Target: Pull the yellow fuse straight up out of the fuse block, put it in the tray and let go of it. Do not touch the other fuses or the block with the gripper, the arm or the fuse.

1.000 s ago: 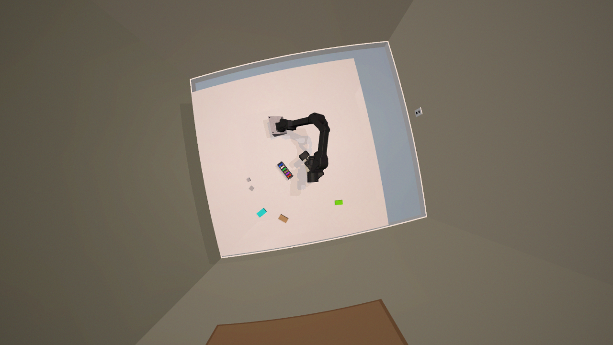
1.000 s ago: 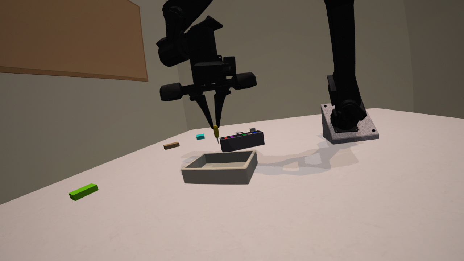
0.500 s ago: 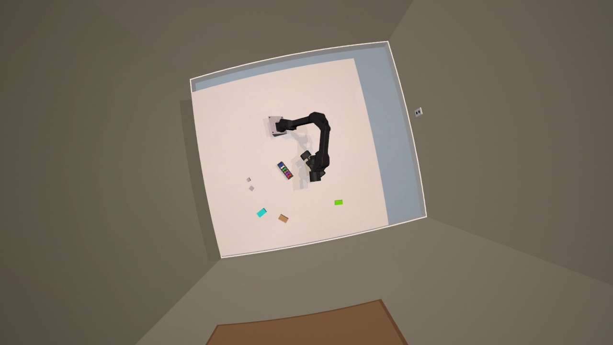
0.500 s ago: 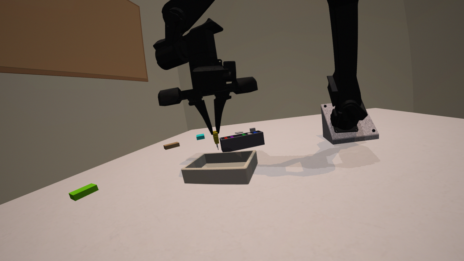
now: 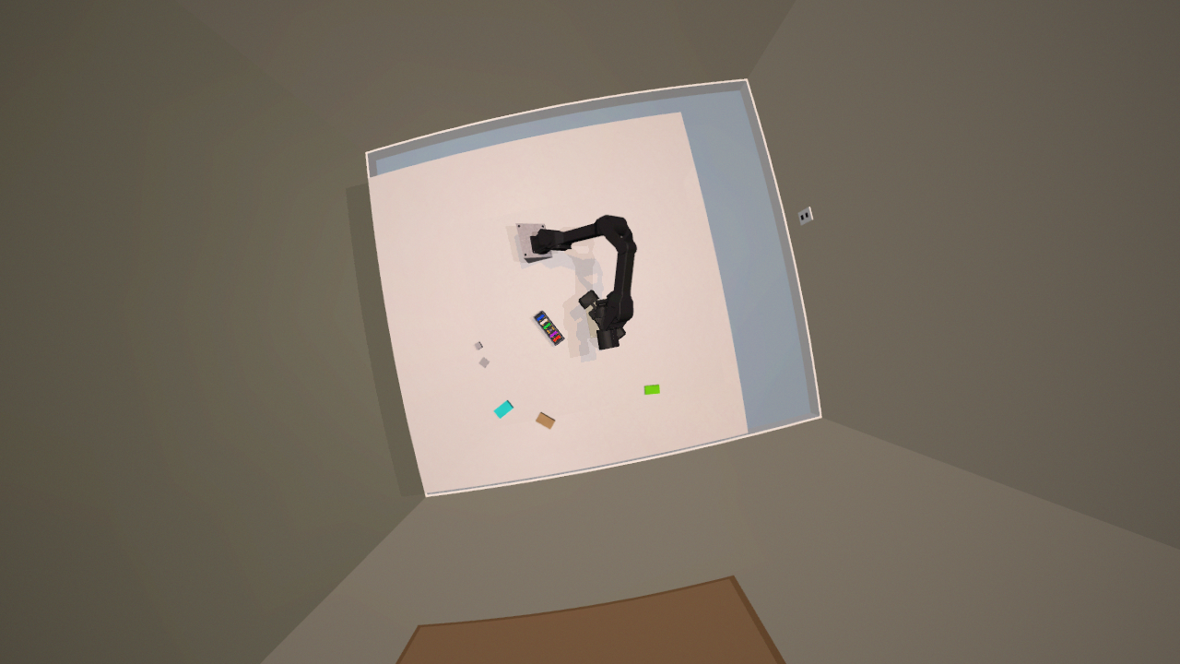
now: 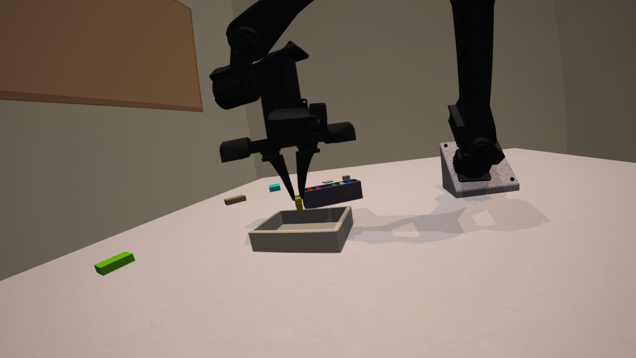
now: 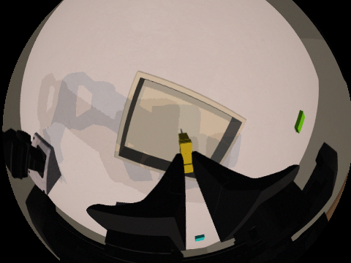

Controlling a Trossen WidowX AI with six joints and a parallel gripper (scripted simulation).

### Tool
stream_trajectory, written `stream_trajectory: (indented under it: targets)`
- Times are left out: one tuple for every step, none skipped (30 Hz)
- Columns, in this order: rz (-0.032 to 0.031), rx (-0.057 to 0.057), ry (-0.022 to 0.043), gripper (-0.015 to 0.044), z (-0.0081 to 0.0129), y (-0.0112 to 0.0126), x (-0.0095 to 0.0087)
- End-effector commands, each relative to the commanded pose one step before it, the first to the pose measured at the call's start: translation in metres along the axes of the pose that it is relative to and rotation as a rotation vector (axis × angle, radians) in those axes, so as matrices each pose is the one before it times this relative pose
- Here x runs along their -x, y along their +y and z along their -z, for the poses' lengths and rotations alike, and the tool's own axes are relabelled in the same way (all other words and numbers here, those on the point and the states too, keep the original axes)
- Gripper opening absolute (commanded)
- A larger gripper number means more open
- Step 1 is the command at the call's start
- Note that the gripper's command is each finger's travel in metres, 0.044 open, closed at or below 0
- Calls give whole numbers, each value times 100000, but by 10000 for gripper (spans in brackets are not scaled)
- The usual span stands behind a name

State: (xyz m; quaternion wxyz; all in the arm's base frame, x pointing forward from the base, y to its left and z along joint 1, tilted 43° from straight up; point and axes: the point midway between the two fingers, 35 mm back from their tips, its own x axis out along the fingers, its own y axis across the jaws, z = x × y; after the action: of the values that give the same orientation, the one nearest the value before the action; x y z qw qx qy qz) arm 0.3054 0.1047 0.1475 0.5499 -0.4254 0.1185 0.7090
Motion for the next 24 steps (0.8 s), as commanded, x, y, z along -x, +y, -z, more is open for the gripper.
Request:
stream_trajectory:
  targets:
    - [-23,-141,-720,0,-228,129,-540]
    - [0,0,0,0,0,0,0]
    - [0,0,0,0,0,0,0]
    - [-80,163,638,26,185,-96,265]
    - [0,0,0,53,0,0,0]
    - [0,0,0,79,0,0,0]
    - [0,0,0,105,0,0,0]
    - [0,0,0,131,0,0,0]
    - [0,0,0,157,0,0,0]
    - [0,0,0,184,0,0,0]
    - [0,0,0,210,0,0,0]
    - [0,0,0,236,0,0,0]
    - [0,0,0,263,0,0,0]
    - [0,0,0,289,0,0,0]
    - [0,0,0,315,0,0,0]
    - [-11,-12,-14,330,2,-4,205]
    - [-26,-37,-52,330,-1,-5,617]
    - [-25,-62,-125,330,-24,16,1030]
    - [0,-62,-170,330,-53,45,1032]
    - [13,-36,-124,330,-46,40,620]
    - [7,-12,-45,330,-18,16,206]
    - [0,0,0,330,0,0,0]
    - [0,0,0,330,0,0,0]
    - [0,0,0,330,0,0,0]
